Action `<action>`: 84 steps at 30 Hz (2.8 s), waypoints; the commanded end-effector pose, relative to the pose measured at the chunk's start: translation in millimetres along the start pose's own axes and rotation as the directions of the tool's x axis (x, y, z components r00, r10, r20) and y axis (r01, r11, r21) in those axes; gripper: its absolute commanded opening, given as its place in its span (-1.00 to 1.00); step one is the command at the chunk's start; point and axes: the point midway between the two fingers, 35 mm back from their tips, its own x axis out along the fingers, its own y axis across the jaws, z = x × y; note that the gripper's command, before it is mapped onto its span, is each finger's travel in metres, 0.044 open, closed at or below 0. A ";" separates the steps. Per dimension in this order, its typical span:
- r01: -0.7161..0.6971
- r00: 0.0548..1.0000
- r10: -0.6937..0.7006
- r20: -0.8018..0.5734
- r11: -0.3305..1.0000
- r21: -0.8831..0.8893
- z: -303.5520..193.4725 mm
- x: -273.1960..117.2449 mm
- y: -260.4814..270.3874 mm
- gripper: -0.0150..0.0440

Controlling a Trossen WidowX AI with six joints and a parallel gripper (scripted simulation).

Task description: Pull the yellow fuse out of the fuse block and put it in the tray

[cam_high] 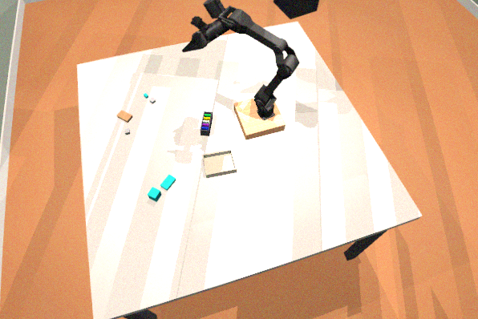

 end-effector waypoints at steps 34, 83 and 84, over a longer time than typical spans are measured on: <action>0.403 0.436 -0.578 -0.690 0.811 -0.424 -258.7 113.4 -119.0 -0.26; 0.403 0.435 -0.578 -0.690 0.811 -0.424 -281.7 128.1 -136.8 -0.26; 0.403 0.435 -0.578 -0.690 0.811 -0.424 -282.2 128.4 -137.3 -0.26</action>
